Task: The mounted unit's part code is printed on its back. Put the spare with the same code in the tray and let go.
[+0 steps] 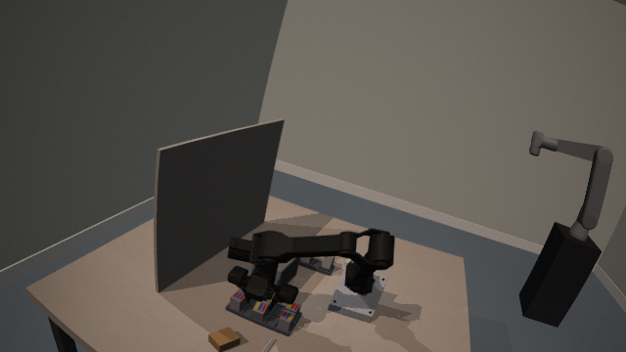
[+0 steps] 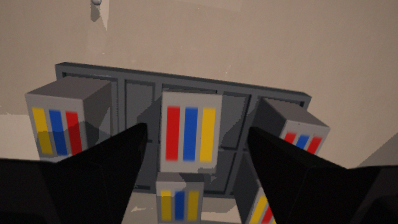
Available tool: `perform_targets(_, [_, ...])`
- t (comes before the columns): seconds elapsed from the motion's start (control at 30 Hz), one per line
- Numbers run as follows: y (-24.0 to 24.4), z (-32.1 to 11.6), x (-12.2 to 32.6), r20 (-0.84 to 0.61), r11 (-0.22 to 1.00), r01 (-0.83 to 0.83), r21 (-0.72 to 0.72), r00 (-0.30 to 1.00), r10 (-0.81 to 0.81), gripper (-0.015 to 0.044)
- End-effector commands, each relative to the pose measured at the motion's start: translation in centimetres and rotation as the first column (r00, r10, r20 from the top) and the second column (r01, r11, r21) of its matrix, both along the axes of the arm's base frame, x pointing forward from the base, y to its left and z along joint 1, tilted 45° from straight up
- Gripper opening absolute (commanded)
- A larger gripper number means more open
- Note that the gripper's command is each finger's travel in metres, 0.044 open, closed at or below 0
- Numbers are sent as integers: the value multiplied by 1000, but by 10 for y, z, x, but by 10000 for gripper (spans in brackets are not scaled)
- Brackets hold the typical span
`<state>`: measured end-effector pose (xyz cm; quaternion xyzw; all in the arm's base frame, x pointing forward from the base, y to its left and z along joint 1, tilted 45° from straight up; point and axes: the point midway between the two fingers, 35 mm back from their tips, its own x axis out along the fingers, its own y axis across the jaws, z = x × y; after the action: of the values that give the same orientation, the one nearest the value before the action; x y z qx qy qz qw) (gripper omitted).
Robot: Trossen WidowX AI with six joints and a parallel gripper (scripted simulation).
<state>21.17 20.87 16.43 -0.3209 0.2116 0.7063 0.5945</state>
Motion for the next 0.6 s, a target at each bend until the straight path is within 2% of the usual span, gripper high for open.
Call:
perform_targets(0.0, [4,-8,-2,-12,1000,5,-7,1000,-5,300])
perform_targets(0.57, [24,-25,-8,-13,1000,6,-1,1000,-6,300])
